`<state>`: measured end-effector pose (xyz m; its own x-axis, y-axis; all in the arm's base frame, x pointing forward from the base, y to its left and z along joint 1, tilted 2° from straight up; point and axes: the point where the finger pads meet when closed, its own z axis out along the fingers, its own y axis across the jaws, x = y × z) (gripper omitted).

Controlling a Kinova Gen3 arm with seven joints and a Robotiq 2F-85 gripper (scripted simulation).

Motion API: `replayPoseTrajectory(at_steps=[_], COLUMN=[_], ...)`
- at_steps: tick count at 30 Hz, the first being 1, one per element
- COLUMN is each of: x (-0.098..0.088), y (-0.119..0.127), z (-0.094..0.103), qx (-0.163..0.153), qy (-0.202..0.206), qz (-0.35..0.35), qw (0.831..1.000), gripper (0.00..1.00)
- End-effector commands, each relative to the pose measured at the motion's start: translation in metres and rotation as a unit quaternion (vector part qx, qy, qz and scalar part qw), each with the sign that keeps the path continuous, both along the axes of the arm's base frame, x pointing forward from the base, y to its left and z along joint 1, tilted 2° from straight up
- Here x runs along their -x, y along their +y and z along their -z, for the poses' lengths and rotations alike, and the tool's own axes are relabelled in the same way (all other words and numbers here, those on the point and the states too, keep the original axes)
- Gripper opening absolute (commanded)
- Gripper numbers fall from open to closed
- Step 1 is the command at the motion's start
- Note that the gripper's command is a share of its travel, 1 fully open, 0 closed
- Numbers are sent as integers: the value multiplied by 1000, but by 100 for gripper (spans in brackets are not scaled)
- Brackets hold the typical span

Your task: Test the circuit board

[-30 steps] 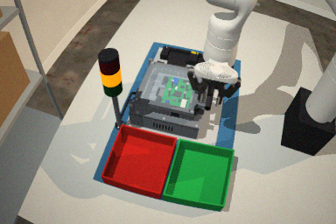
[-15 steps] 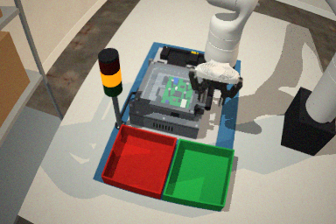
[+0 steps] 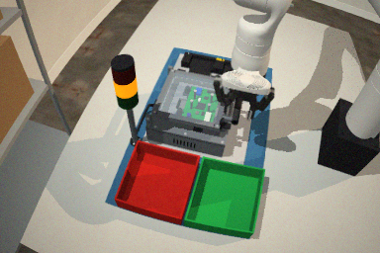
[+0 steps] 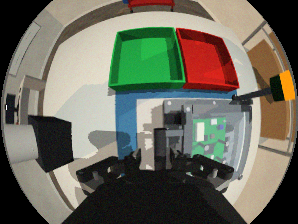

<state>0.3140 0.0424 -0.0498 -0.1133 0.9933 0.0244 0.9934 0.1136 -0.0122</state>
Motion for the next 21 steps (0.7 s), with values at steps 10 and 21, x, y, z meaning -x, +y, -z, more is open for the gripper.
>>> replayPoseTrajectory(at_steps=[10,21], x=[-8,-8], y=[3,1], z=[-26,-71], qx=[-3,-4], qy=[-7,-8], qz=[-2,0], qw=[1000,1000], gripper=[50,50])
